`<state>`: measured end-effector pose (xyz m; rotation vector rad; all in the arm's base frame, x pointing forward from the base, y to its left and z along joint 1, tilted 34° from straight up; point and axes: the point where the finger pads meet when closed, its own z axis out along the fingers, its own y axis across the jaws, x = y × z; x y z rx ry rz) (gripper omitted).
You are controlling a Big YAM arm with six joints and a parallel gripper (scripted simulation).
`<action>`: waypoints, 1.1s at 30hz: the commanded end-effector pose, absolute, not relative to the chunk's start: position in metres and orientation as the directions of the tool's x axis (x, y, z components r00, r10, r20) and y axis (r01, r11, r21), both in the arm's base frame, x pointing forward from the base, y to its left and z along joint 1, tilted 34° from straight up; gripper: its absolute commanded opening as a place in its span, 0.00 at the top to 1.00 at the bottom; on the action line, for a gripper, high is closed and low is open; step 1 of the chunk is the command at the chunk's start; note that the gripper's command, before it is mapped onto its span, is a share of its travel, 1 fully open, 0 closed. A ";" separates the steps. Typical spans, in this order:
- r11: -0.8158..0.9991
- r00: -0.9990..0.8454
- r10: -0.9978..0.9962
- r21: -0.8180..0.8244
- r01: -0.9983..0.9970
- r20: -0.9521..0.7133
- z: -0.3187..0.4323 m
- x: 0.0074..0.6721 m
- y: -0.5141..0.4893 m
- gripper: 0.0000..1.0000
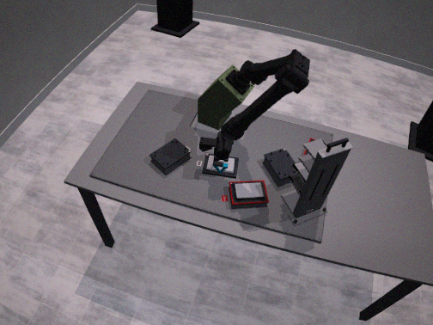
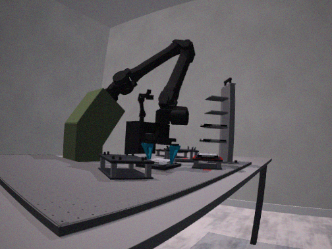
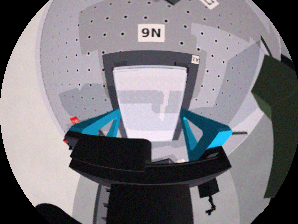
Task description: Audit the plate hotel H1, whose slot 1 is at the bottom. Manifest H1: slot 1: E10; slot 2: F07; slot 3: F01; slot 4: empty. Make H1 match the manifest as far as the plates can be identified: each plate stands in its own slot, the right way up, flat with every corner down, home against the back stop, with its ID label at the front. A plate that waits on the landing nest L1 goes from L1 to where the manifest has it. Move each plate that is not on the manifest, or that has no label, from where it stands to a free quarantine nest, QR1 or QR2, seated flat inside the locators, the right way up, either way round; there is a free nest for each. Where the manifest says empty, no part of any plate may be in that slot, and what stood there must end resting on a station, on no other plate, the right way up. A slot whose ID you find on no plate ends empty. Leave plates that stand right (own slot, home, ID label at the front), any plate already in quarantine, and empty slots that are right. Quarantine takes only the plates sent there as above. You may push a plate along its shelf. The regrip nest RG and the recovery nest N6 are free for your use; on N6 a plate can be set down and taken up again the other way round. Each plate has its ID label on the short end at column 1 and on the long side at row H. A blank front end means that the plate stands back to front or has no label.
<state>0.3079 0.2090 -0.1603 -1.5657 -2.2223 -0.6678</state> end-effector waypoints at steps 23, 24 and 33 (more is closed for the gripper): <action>0.264 -0.329 0.787 0.196 0.944 0.522 -0.097 0.314 0.165 0.00; 0.264 -0.331 0.787 0.200 0.944 0.521 -0.097 0.316 0.165 0.00; 0.380 -0.451 0.743 0.243 0.893 0.495 -0.107 0.307 0.164 0.00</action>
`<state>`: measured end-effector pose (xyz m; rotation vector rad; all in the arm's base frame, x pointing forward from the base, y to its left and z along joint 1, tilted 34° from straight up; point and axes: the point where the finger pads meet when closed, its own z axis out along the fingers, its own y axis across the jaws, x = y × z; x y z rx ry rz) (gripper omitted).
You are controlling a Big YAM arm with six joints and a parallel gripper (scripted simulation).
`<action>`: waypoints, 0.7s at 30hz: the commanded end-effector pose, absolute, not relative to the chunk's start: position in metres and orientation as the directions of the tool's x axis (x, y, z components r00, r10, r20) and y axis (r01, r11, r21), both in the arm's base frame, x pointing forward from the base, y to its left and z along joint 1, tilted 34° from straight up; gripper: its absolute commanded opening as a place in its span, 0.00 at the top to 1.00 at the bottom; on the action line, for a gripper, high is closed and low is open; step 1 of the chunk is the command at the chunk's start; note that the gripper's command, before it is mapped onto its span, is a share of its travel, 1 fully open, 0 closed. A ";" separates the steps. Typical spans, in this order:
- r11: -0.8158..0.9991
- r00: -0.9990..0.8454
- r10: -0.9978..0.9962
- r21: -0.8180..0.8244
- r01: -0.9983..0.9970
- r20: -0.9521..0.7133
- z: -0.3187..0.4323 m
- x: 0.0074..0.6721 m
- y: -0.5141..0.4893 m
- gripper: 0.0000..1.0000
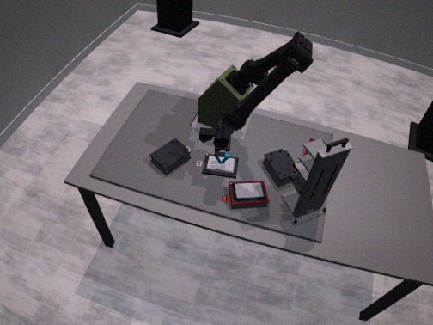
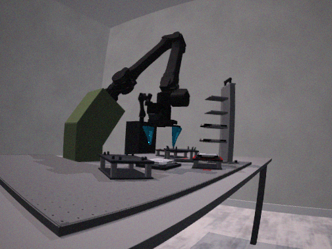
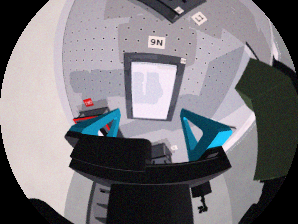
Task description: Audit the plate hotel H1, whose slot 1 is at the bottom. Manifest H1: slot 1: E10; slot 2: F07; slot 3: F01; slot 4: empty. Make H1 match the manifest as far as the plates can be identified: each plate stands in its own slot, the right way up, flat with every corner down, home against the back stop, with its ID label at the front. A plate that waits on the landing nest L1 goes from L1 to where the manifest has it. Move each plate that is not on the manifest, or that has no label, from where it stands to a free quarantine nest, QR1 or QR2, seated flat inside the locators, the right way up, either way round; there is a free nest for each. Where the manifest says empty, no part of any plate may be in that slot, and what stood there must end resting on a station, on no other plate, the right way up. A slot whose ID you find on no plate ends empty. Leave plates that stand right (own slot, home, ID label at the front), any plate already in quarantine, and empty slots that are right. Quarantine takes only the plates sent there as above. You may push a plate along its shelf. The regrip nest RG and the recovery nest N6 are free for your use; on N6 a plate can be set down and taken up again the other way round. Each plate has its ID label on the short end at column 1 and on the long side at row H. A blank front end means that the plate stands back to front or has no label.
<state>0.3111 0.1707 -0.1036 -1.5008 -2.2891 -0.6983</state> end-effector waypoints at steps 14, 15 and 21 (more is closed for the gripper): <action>0.546 -0.651 0.630 0.355 0.759 0.423 -0.106 0.307 0.165 0.00; 0.559 -0.666 0.619 0.363 0.746 0.416 -0.106 0.307 0.165 0.00; 0.629 -0.751 0.548 0.410 0.661 0.369 -0.106 0.307 0.165 0.00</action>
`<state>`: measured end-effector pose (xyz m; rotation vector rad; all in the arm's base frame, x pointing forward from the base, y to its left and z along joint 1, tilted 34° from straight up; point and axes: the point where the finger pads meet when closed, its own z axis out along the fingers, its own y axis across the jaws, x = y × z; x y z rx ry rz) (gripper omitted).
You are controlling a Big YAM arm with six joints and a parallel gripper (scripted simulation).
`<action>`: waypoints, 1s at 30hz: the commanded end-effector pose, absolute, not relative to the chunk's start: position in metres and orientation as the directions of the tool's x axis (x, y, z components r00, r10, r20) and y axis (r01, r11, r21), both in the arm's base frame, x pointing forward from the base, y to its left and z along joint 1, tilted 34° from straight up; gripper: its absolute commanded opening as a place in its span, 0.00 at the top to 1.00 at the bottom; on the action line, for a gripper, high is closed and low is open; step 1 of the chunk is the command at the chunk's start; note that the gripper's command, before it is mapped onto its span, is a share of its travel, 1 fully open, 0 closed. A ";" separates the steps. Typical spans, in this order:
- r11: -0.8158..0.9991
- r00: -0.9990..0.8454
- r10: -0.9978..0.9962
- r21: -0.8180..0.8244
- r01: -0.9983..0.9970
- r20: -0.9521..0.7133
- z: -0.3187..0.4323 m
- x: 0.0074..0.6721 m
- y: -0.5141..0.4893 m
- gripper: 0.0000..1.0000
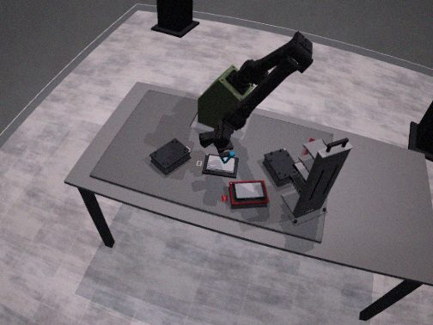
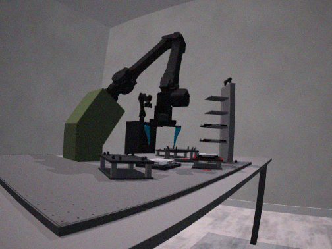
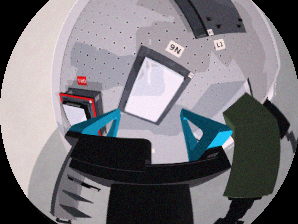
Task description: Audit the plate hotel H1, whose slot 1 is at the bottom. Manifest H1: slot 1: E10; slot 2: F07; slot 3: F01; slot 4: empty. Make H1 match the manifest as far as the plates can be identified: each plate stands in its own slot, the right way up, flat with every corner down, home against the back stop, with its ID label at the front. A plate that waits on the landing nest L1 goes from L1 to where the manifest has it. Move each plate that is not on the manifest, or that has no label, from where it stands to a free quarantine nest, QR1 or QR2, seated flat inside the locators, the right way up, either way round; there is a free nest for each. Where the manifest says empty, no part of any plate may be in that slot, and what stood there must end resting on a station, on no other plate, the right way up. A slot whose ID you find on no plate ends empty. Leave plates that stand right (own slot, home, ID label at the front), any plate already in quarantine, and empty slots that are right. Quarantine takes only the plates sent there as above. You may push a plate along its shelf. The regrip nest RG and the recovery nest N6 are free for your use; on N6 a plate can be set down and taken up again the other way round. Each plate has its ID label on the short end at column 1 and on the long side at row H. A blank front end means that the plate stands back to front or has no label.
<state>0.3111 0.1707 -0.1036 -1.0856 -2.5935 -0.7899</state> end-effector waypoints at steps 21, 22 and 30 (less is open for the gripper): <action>0.787 -0.942 0.275 0.519 0.335 0.190 -0.106 0.307 0.165 0.00; 0.792 -0.949 0.260 0.523 0.316 0.180 -0.106 0.308 0.165 0.00; 0.817 -0.979 0.166 0.540 0.203 0.118 -0.106 0.308 0.165 0.00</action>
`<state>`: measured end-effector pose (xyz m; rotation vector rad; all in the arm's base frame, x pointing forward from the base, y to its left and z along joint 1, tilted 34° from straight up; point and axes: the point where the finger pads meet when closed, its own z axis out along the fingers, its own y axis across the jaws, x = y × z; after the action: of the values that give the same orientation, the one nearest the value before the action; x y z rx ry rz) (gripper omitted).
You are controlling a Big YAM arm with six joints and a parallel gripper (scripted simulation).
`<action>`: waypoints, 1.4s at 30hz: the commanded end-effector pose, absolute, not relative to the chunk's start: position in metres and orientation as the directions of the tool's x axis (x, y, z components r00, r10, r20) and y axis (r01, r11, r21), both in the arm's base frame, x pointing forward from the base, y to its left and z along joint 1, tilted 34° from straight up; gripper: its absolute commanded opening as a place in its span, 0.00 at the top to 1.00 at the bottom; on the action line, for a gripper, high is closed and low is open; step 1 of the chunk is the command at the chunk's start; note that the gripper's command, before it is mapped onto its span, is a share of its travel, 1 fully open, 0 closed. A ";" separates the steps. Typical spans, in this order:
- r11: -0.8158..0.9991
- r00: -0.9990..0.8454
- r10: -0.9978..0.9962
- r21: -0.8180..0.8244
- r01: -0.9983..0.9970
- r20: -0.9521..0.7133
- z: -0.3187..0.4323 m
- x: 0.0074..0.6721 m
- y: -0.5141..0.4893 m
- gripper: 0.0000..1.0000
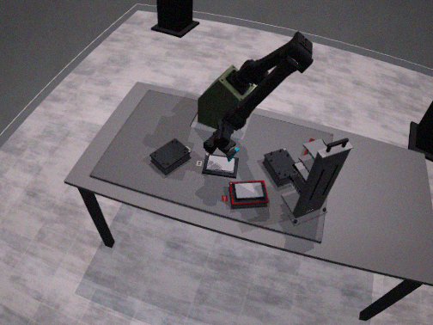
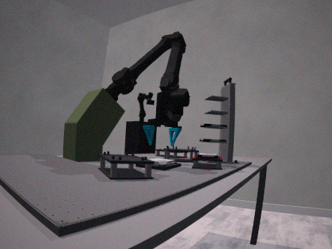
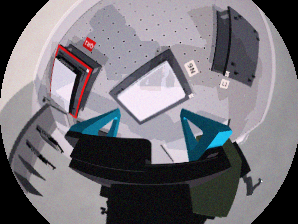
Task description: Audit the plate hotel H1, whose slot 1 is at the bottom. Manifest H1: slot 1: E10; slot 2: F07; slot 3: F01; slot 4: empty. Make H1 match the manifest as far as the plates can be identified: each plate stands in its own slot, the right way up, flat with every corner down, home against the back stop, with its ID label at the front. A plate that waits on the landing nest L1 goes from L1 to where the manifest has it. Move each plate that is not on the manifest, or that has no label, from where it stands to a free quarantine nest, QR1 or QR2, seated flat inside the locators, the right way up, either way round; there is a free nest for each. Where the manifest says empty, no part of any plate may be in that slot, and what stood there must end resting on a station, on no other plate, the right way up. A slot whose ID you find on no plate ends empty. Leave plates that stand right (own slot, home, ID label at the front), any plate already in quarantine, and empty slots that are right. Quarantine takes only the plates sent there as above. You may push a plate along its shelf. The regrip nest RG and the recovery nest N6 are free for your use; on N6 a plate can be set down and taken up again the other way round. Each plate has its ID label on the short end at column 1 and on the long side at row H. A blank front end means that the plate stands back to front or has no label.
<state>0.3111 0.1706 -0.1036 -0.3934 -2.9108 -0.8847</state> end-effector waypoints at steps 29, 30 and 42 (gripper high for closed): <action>0.795 -0.957 -0.246 0.531 -0.291 -0.156 -0.106 0.308 0.165 0.00; 0.790 -0.951 -0.262 0.528 -0.310 -0.167 -0.106 0.308 0.165 0.00; 0.705 -0.849 -0.442 0.474 -0.528 -0.288 -0.106 0.308 0.165 0.00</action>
<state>0.3111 0.1706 -0.1037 0.7519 -3.0595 -0.9274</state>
